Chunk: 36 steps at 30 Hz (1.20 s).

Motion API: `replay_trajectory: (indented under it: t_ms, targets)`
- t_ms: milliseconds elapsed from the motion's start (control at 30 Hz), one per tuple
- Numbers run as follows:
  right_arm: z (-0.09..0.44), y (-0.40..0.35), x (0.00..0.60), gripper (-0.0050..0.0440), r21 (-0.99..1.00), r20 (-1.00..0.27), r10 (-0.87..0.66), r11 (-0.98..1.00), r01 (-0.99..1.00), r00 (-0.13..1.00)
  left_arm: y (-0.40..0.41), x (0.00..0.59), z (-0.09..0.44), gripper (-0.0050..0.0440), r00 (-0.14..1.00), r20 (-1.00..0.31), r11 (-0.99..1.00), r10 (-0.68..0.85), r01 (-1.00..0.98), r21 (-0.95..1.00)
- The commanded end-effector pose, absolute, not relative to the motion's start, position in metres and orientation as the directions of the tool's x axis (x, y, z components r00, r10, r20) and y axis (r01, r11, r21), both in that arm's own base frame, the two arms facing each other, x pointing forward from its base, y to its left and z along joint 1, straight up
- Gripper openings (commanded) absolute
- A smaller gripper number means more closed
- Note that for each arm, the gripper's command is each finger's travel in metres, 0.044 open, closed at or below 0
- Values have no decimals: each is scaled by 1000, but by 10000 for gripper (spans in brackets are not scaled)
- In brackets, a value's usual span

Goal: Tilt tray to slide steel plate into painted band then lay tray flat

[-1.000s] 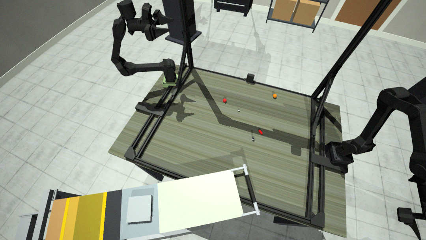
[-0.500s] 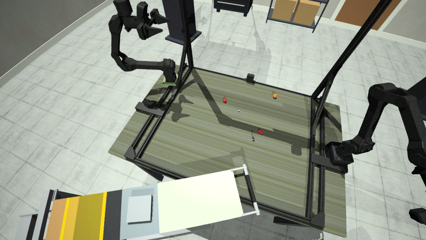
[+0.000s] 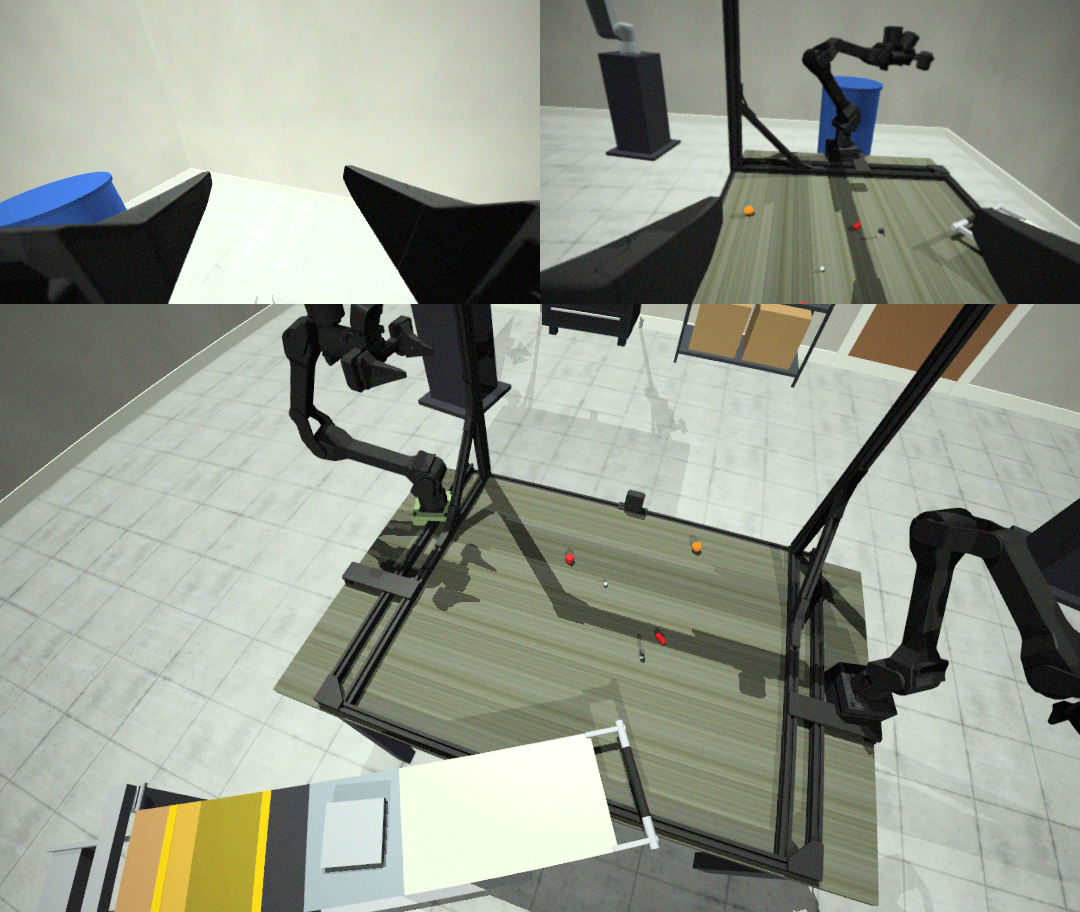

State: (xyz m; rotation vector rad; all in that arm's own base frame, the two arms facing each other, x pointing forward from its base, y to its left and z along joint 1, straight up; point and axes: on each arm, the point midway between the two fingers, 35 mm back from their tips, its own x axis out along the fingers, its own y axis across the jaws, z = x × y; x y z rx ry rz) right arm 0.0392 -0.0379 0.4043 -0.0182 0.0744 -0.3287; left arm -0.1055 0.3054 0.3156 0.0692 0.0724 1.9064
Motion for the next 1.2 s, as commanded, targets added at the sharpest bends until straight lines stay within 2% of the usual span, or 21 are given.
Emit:
replay_trajectory:
  t_ms: [0, 67, 333, 400, 600, 900, 967, 1167]
  targets:
    - [410, -39, 42, 440, -39, -86, -377, 926, 375, 922, 299, -102, 323, 440, -323, 50, -324, 945, -946, 0]
    - [412, -40, 43, 440, -41, -93, -405, 915, 402, 910, 299, -102, 323, 440, -323, 50, -324, 945, -946, 0]
    - [420, -44, 48, 440, -48, -121, -509, 861, 507, 852, 315, -20, 323, 440, -63, 50, -63, 997, -998, 0]
    - [420, -44, 48, 440, -48, -121, -509, 861, 507, 852, 315, -20, 323, 440, -63, 50, -63, 997, -998, 0]
    - [425, -49, 51, 440, -51, -141, -581, 813, 580, 801, 313, 43, 323, 440, 137, 50, 137, 989, -991, 0]
    - [433, -60, 55, 440, -54, -172, -680, 729, 682, 713, 286, 134, 323, 440, 423, 50, 423, 905, -906, 0]
    - [433, -60, 55, 440, -54, -172, -680, 729, 682, 713, 286, 134, 323, 440, 423, 50, 423, 905, -906, 0]
    - [439, -69, 56, 440, -55, -192, -738, 666, 744, 647, 254, 188, 323, 440, 594, 50, 595, 803, -804, 0]
